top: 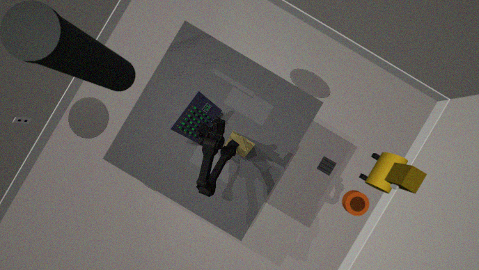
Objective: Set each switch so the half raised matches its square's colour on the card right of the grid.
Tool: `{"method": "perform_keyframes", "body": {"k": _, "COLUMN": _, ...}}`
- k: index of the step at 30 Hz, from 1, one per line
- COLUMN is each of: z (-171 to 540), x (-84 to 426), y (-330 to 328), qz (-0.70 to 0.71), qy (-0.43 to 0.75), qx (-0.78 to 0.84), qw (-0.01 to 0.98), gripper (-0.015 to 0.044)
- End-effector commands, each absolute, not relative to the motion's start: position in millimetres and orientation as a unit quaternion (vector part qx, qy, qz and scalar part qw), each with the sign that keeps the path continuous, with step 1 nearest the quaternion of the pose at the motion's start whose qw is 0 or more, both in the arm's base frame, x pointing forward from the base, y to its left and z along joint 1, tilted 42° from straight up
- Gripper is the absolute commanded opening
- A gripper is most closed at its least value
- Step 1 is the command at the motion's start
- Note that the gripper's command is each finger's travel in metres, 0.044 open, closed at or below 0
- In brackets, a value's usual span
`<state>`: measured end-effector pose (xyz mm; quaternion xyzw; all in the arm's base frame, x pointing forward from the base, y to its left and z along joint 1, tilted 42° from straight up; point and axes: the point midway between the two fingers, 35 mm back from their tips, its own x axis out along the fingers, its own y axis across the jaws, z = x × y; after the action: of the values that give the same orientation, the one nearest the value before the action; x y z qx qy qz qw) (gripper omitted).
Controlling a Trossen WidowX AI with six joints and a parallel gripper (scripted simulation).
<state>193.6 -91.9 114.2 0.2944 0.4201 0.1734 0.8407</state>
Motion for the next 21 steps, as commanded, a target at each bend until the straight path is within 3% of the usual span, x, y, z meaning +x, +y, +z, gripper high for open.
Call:
{"method": "perform_keyframes", "body": {"k": 1, "z": 114.1, "x": 194.7, "y": -91.3, "qz": 0.173, "qy": 0.422, "qx": 0.294, "qw": 0.840, "gripper": 0.0374}}
{"method": "perform_keyframes", "body": {"k": 15, "z": 150.2, "x": 292.6, "y": -3.3, "qz": 0.160, "qy": 0.433, "qx": 0.294, "qw": 0.837, "gripper": 0.0006}}
{"method": "perform_keyframes", "body": {"k": 21, "z": 167.3, "x": 305.6, "y": 25.7, "qz": 0.172, "qy": 0.417, "qx": 0.312, "qw": 0.836, "gripper": 0.0000}}
